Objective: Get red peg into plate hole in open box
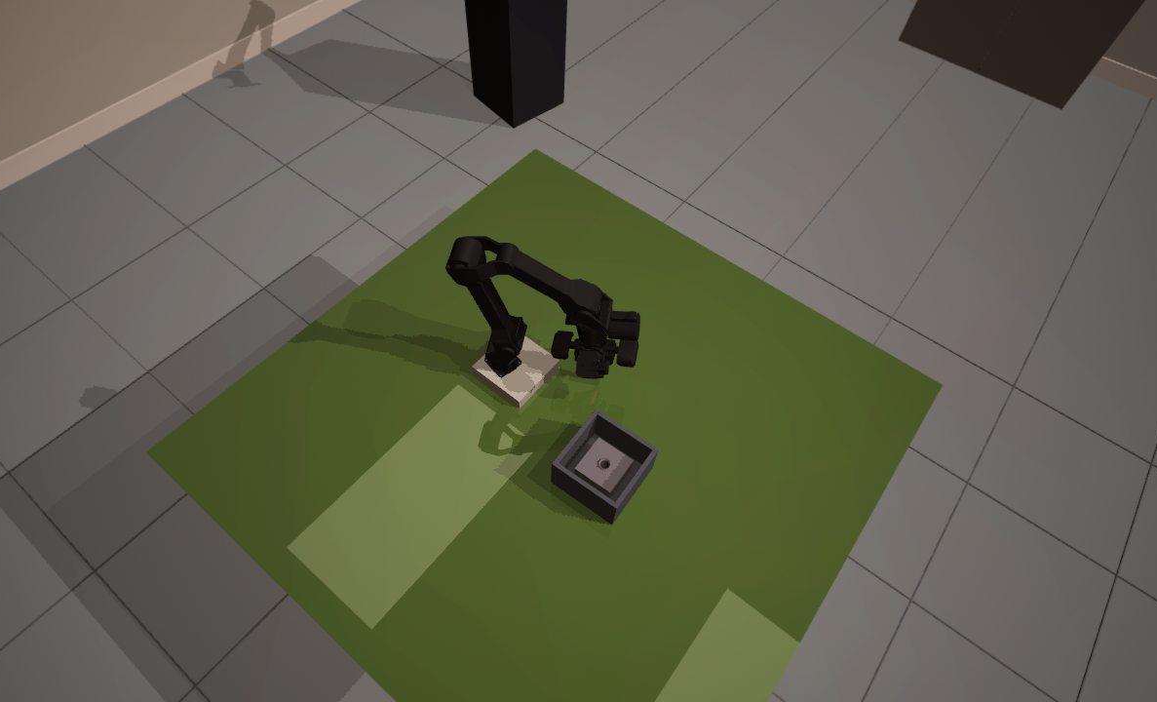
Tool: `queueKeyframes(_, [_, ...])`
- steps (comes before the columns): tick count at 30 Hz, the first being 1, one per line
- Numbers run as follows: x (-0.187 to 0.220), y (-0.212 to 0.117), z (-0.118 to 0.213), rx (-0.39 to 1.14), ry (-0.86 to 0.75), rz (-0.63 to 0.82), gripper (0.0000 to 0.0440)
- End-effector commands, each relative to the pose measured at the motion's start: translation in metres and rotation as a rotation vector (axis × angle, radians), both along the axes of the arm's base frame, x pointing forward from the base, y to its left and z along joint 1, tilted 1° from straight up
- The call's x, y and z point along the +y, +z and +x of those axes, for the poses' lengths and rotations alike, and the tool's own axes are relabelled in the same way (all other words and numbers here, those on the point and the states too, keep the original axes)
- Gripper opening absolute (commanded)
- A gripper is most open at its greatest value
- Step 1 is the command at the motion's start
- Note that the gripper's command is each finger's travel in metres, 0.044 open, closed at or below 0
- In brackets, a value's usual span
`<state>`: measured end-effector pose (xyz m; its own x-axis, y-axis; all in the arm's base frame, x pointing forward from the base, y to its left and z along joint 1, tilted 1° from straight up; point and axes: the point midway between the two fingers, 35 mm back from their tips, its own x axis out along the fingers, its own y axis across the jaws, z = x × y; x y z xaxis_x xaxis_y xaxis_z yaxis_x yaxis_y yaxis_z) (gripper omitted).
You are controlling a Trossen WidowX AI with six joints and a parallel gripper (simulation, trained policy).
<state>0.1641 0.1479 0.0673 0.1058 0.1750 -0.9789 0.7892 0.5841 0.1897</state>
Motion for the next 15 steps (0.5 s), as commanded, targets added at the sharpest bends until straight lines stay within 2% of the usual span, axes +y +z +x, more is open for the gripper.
queueKeyframes(1, [-0.003, 0.023, 0.012, -0.066, 0.029, -0.001, 0.0])
queueKeyframes(9, [-0.016, 0.06, 0.036, -0.165, 0.043, -0.026, 0.0])
queueKeyframes(15, [-0.032, 0.073, 0.059, -0.214, 0.015, -0.05, 0.0])
